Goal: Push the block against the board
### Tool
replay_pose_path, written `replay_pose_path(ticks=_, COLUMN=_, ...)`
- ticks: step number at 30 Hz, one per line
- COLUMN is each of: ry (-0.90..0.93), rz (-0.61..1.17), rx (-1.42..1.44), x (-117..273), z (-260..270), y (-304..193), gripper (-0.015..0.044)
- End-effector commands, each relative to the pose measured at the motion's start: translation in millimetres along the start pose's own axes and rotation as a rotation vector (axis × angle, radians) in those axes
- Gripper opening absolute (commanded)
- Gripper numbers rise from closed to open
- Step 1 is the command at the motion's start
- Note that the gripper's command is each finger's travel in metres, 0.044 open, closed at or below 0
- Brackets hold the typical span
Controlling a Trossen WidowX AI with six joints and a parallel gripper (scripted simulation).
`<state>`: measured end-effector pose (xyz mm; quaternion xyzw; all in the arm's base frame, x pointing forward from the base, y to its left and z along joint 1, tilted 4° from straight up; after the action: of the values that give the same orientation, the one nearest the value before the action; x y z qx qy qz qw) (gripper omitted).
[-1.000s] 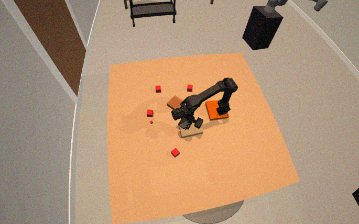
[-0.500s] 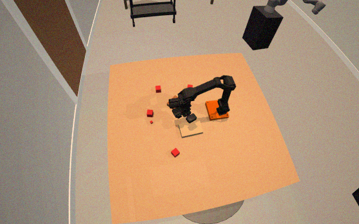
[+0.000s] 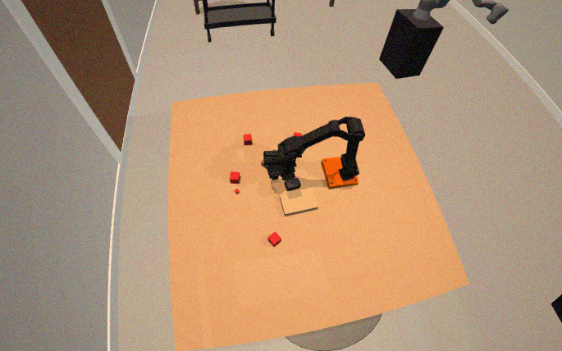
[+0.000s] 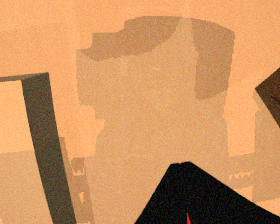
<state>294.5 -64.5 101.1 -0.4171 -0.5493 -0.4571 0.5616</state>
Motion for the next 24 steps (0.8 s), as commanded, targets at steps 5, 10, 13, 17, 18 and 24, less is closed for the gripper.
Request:
replay_pose_path(ticks=5, ry=0.011, rz=0.028, rx=-0.014, x=-27.3, z=1.5, y=-6.2, gripper=0.0)
replay_pose_path(ticks=10, ry=0.011, rz=0.029, rx=-0.014, x=-26.4, z=2.6, y=-12.2, gripper=0.0)
replay_pose_path(ticks=13, ry=0.011, rz=0.029, rx=-0.014, x=-25.8, z=3.5, y=-16.9, gripper=0.0)
replay_pose_path(ticks=17, ry=0.011, rz=0.03, rx=-0.014, x=-25.1, z=4.7, y=-23.1, gripper=0.0)
replay_pose_path(ticks=18, ry=0.011, rz=0.03, rx=-0.014, x=-24.9, z=5.1, y=-24.7, gripper=0.0)
replay_pose_path(ticks=24, ry=0.011, rz=0.031, rx=-0.014, x=-24.1, z=7.2, y=-34.1, gripper=0.0)
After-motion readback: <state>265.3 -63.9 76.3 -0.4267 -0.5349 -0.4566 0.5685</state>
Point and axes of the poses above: the point midway between the two fingers, 35 mm back from their tips, its own x axis back along the fingers, its own z axis across the jaws, y = z × x, the point moved 7 cm from there along x, back along the fingers, and after that the axes turned 14 degrees about x, right-handed, at the moved point
